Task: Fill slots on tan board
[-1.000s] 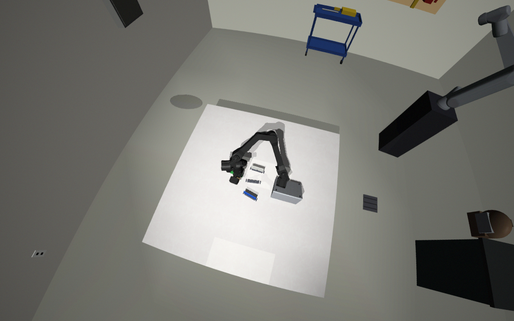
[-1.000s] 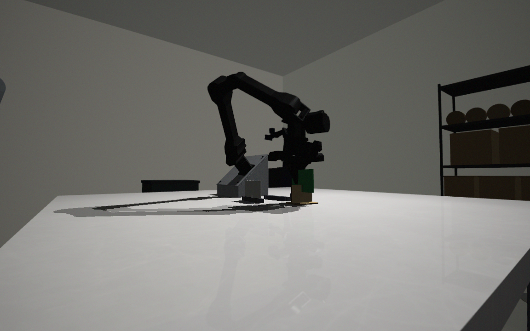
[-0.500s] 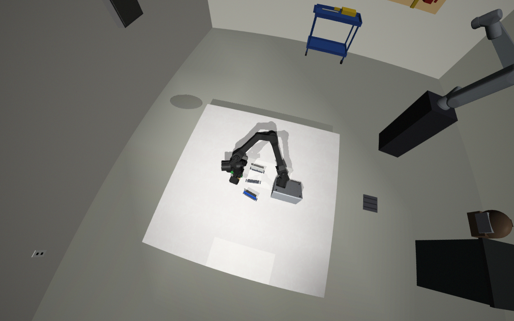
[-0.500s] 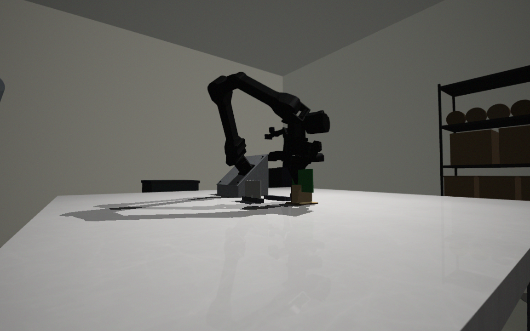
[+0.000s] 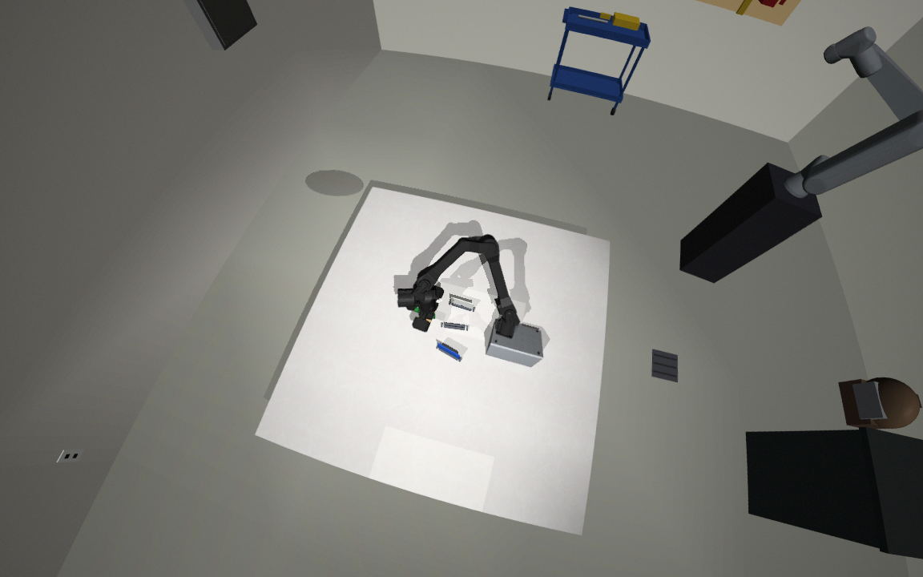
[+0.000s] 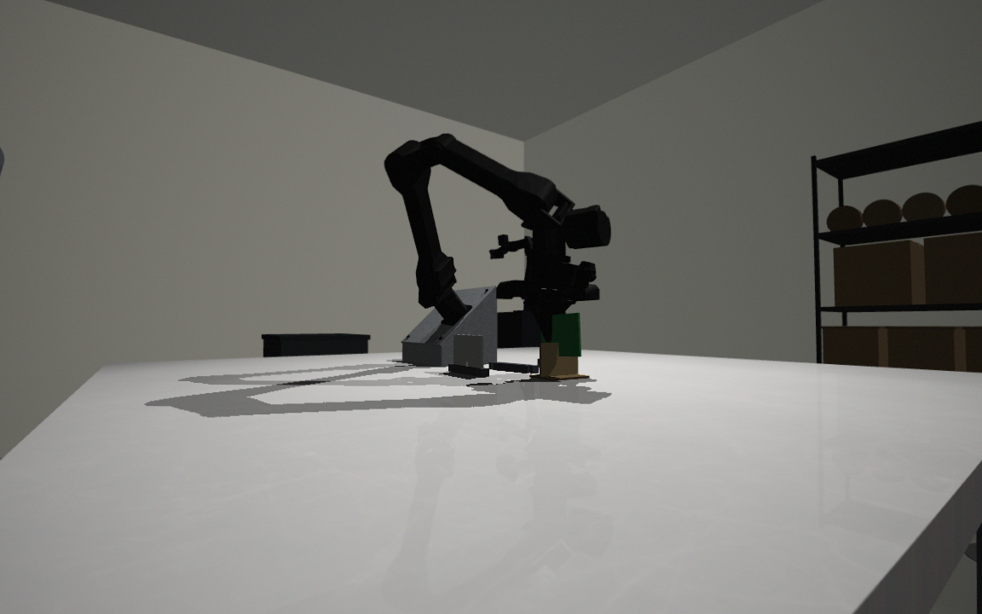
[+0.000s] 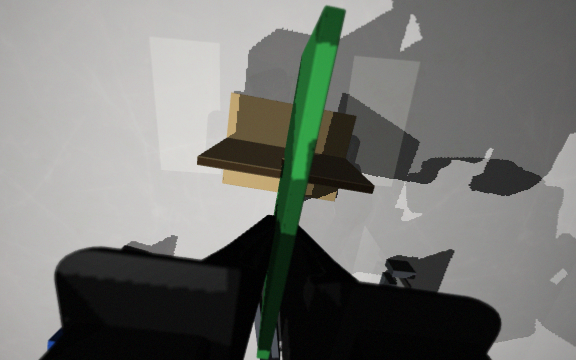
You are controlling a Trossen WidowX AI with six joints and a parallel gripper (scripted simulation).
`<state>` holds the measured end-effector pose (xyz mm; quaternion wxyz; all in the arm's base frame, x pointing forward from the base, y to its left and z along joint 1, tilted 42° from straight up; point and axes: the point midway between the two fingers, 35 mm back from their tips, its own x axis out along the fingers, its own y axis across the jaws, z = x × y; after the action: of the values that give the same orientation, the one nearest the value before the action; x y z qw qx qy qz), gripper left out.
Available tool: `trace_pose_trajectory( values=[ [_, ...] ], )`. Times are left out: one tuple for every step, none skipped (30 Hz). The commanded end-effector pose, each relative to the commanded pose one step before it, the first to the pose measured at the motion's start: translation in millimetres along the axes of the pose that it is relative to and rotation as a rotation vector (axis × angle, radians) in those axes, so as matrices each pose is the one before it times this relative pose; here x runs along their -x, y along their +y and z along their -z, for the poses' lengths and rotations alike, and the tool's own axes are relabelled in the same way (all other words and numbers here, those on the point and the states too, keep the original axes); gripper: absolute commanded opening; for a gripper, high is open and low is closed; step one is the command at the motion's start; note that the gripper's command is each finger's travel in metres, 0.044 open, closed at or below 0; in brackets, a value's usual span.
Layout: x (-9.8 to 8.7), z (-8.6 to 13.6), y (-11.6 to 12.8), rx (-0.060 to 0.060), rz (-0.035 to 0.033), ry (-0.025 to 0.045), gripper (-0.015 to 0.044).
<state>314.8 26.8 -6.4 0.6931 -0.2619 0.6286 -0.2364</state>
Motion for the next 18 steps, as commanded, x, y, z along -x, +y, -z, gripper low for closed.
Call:
trace_pose_trajectory(
  values=[
    [-0.86,2.72,-0.51,0.0114,0.00221,0.00723,0.0000],
    [0.00,0.00,0.00,0.0000,0.00000,0.00000,0.0000],
    [0.00,0.00,0.00,0.0000,0.00000,0.00000,0.0000],
    [0.00,0.00,0.00,0.0000,0.00000,0.00000,0.0000],
    [0.00,0.00,0.00,0.0000,0.00000,0.00000,0.0000],
    [0.00,0.00,0.00,0.0000,0.00000,0.00000,0.0000],
    [0.00,0.00,0.00,0.0000,0.00000,0.00000,0.0000],
    [0.08,-0.10,0.08,0.0009,-0.00001,0.00000,0.0000],
    [0.08,-0.10,0.08,0.0009,-0.00001,0.00000,0.0000],
    [0.00,0.00,0.00,0.0000,0.00000,0.00000,0.0000],
    [0.00,0.00,0.00,0.0000,0.00000,0.00000,0.0000],
    [0.00,0.00,0.00,0.0000,0.00000,0.00000,0.0000],
    [0.00,0.00,0.00,0.0000,0.00000,0.00000,0.0000],
    [0.00,0.00,0.00,0.0000,0.00000,0.00000,0.0000],
    [0.03,-0.21,0.10,0.0003,-0.00001,-0.00001,0.0000],
    [-0.01,-0.39,0.19,-0.0002,-0.00001,-0.00002,0.0000],
    [-0.10,-0.35,0.19,-0.0013,0.00000,-0.00002,0.0000],
    [-0.18,-0.18,0.16,-0.0022,0.00000,-0.00001,0.0000]
  ],
)
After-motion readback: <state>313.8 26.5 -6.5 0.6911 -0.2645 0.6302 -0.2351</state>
